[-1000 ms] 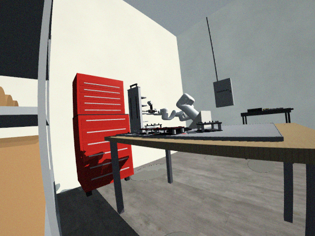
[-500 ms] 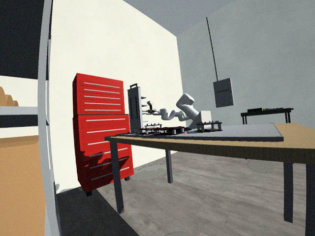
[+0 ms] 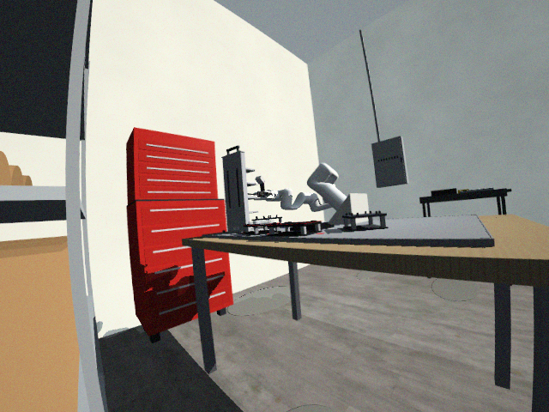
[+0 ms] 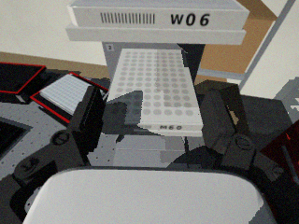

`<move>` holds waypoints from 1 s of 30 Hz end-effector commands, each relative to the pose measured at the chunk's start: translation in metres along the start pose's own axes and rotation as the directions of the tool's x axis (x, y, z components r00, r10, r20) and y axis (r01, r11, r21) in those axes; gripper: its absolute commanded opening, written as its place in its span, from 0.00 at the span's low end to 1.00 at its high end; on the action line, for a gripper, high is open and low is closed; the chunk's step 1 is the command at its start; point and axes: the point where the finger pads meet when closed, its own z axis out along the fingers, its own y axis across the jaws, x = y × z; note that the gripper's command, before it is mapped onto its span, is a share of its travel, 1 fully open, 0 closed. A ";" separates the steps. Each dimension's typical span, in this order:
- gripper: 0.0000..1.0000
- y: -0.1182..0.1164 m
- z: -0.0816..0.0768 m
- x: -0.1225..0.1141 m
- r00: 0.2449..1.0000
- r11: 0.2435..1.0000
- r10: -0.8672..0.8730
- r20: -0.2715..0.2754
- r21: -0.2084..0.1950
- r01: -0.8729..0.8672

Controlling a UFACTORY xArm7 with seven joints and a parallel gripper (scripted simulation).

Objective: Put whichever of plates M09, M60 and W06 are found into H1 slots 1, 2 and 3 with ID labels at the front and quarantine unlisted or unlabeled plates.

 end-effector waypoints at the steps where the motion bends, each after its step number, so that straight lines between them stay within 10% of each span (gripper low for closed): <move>1: 0.00 0.000 0.002 0.001 1.000 1.000 -0.002 0.000 0.001 0.002; 30: 0.00 0.000 0.006 0.000 1.000 1.000 -0.003 0.000 0.001 0.003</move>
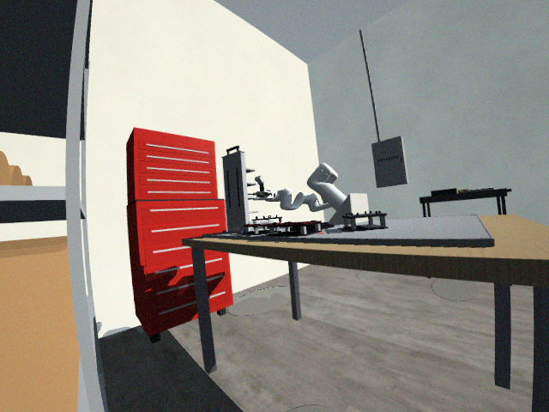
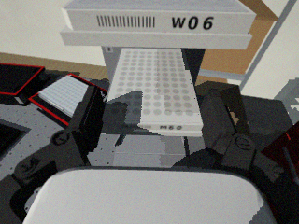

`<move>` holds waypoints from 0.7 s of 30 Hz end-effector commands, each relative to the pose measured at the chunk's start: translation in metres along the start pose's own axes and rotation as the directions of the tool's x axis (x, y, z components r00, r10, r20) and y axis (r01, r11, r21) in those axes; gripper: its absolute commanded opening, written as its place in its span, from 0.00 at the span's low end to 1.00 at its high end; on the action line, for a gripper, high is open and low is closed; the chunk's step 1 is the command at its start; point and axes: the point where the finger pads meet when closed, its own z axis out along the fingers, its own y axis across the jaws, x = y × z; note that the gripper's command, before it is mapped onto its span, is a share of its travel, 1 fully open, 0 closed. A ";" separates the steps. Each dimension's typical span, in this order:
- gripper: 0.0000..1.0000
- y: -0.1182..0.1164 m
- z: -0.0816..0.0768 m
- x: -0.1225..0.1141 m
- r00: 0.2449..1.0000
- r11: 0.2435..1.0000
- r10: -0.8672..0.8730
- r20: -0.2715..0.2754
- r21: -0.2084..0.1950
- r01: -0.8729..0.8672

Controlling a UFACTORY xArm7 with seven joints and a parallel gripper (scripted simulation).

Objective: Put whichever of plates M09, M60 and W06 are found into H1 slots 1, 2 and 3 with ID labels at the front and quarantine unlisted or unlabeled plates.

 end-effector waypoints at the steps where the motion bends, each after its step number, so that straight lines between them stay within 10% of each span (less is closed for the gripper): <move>1: 0.00 0.000 0.000 0.001 1.000 1.000 -0.003 0.000 0.001 0.003; 4: 0.00 0.000 0.000 0.001 1.000 1.000 -0.003 0.000 0.001 0.003; 5: 1.00 0.000 0.000 0.001 1.000 1.000 -0.003 0.000 0.001 0.003; 21: 1.00 0.000 0.000 0.001 1.000 1.000 -0.003 0.000 0.001 0.003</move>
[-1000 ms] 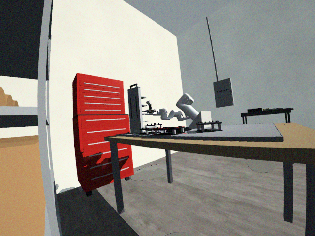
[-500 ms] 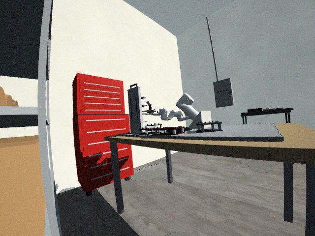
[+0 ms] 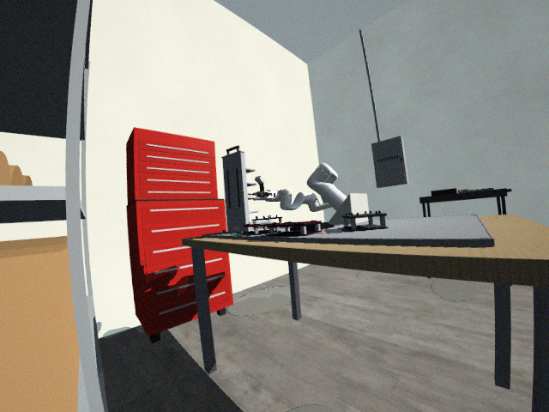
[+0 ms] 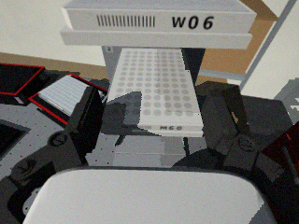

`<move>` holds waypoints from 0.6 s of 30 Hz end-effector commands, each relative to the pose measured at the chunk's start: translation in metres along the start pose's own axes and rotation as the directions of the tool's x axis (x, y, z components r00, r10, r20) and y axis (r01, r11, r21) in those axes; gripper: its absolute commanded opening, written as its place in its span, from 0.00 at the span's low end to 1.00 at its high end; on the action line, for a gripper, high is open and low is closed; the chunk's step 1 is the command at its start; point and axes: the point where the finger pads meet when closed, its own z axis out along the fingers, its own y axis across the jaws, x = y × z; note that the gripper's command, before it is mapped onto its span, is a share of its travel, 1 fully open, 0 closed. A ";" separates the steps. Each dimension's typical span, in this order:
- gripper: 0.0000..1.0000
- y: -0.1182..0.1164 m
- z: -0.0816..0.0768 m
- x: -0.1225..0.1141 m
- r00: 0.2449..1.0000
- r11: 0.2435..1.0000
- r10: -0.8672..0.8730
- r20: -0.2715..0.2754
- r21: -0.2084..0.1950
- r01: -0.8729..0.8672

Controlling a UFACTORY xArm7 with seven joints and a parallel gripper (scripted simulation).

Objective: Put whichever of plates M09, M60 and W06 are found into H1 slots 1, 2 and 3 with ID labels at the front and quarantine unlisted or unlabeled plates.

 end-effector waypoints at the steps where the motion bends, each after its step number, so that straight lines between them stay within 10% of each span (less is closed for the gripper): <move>1: 1.00 0.000 0.000 0.001 1.000 1.000 -0.002 0.000 0.001 0.002; 18: 1.00 0.000 -0.010 0.001 1.000 1.000 -0.002 0.000 0.001 0.002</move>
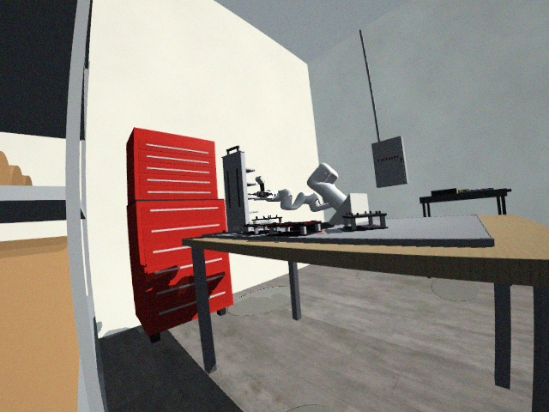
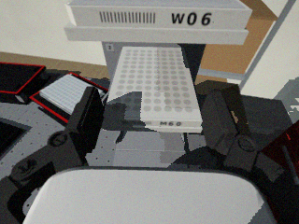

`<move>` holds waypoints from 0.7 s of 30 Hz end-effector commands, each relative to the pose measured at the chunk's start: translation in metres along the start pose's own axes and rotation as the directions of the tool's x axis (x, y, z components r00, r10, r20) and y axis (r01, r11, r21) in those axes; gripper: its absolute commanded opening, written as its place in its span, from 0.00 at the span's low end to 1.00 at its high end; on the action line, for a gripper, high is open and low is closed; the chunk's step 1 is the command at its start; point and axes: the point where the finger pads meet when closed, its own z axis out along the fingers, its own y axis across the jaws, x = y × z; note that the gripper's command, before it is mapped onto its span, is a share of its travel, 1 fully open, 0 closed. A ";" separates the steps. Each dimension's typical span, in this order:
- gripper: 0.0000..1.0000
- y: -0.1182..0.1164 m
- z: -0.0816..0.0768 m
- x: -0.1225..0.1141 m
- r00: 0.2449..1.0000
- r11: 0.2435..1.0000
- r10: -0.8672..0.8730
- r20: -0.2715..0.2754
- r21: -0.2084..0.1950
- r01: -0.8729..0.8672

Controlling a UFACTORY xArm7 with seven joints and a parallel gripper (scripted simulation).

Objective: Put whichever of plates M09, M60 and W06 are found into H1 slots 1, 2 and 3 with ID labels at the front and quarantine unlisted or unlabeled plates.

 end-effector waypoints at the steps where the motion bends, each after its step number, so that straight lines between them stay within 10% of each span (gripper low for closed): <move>1: 1.00 0.000 -0.007 0.001 1.000 1.000 -0.002 0.000 0.000 0.002; 21: 1.00 0.000 -0.037 0.001 1.000 1.000 -0.002 0.000 0.000 0.002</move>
